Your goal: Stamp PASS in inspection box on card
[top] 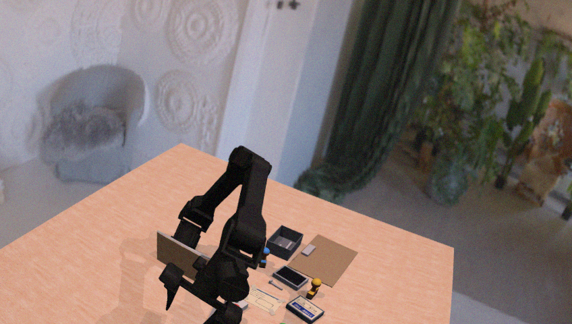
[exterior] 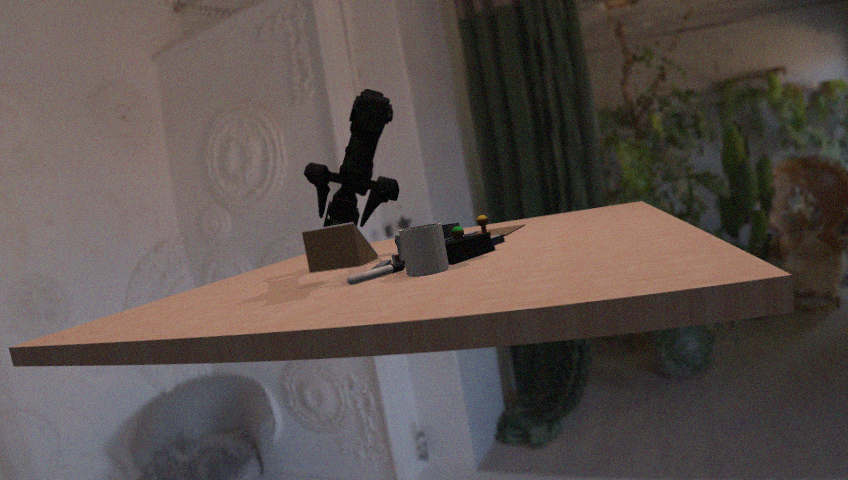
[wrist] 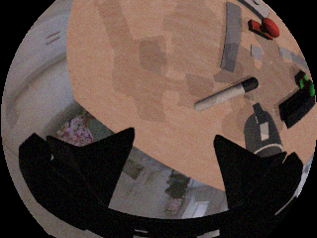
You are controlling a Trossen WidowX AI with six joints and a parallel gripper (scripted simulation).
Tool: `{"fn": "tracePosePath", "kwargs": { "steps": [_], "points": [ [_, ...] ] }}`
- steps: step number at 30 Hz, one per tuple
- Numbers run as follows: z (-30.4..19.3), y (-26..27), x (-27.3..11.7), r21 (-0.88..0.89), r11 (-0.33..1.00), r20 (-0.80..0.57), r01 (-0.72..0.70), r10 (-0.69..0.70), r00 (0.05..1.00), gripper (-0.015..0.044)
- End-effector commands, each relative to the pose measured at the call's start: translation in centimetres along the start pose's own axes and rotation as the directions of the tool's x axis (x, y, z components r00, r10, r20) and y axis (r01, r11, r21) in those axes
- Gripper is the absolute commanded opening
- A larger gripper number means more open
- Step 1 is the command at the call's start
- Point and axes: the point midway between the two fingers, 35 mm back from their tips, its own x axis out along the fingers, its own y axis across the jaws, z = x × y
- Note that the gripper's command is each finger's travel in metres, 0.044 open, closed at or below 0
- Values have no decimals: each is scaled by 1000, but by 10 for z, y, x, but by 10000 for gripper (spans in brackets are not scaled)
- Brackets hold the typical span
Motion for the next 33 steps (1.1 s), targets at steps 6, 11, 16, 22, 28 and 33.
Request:
{"fn": "tracePosePath", "kwargs": {
  "steps": [6, 11, 16, 22, 28, 33],
  "points": [
    [10, -44, -18, 364, 929, 43, 74, -96, 994, 242],
    [28, -92, -39, 711, 701, 105, 62, -193, 976, 217],
    [49, -135, -58, 912, 406, 173, -52, -268, 948, 217],
    [68, -167, -74, 970, 138, 237, -202, -323, 916, 217],
    [90, -196, -92, 916, -138, 306, -378, -371, 877, 217],
    [96, -198, -95, 895, -183, 318, -407, -378, 869, 217]
  ]
}}
